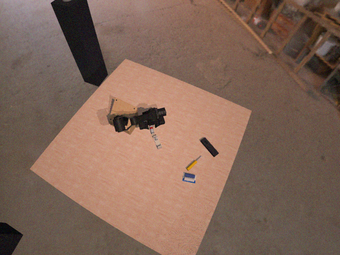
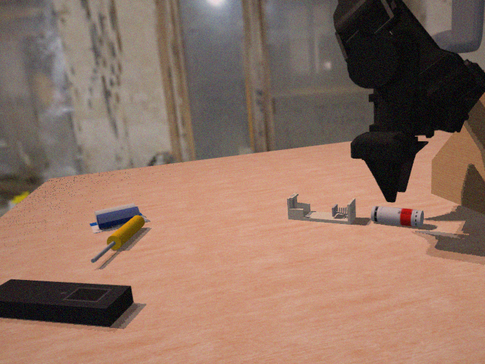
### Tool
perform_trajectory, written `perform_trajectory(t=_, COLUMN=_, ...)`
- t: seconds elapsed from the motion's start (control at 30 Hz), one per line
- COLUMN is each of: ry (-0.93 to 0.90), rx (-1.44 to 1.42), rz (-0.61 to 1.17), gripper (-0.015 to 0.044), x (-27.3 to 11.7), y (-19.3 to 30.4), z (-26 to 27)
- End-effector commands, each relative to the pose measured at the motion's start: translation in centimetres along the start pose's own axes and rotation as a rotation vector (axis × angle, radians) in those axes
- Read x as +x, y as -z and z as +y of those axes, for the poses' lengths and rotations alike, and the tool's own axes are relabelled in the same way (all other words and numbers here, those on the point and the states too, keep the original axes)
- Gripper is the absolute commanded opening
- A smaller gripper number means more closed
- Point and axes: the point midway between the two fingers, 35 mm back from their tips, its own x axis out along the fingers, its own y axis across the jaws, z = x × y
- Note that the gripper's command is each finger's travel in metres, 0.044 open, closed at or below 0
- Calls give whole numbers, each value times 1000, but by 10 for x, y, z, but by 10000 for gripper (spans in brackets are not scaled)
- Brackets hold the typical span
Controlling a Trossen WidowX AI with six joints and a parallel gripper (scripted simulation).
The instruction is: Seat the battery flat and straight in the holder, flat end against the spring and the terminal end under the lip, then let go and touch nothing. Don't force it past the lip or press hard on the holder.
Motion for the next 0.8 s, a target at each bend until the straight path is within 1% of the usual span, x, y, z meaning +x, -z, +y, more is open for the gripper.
perform_trajectory(t=0.0, ry=-2, rx=-4, rz=3, gripper=242, x=7, y=0, z=1)
perform_trajectory(t=0.73, ry=-4, rx=-4, rz=5, gripper=242, x=39, y=1, z=2)
perform_trajectory(t=0.77, ry=-4, rx=-4, rz=5, gripper=215, x=39, y=1, z=2)
